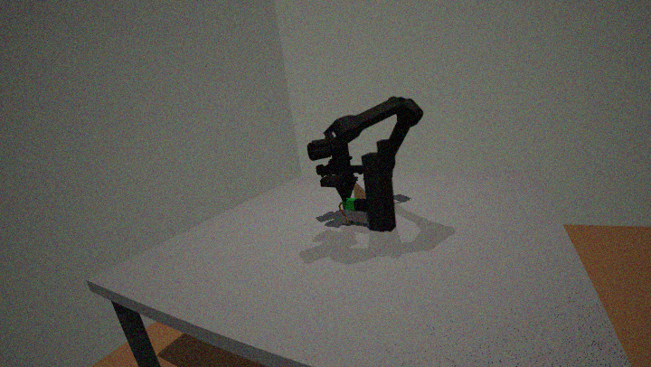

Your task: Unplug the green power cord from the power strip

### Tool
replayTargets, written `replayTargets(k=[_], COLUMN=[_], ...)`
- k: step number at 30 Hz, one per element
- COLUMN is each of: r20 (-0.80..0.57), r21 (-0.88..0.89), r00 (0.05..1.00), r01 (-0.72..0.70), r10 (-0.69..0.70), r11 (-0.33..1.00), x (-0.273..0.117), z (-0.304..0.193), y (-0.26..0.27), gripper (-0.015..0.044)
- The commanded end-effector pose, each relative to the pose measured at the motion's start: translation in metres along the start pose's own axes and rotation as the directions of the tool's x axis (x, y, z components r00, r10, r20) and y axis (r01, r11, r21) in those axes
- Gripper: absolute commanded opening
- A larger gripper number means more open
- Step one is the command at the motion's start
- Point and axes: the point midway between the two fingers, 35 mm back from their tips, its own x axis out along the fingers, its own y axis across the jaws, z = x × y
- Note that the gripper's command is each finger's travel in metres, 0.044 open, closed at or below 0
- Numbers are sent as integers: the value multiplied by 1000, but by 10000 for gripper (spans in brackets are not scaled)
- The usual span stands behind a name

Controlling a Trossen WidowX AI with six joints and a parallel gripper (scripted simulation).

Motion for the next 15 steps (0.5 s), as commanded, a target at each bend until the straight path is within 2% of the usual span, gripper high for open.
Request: replayTargets(k=[1, 6, 15], r20=[8, 9, 1], r21=[-6, -5, 1], r00=[1000, 1000, 1000], r01=[-1, -1, 2], r10=[1, 1, -2], r11=[1000, 1000, 1000], x=[-1, -1, 1], z=[8, 17, 9], y=[2, 2, 0], gripper=[0, 0, 236])
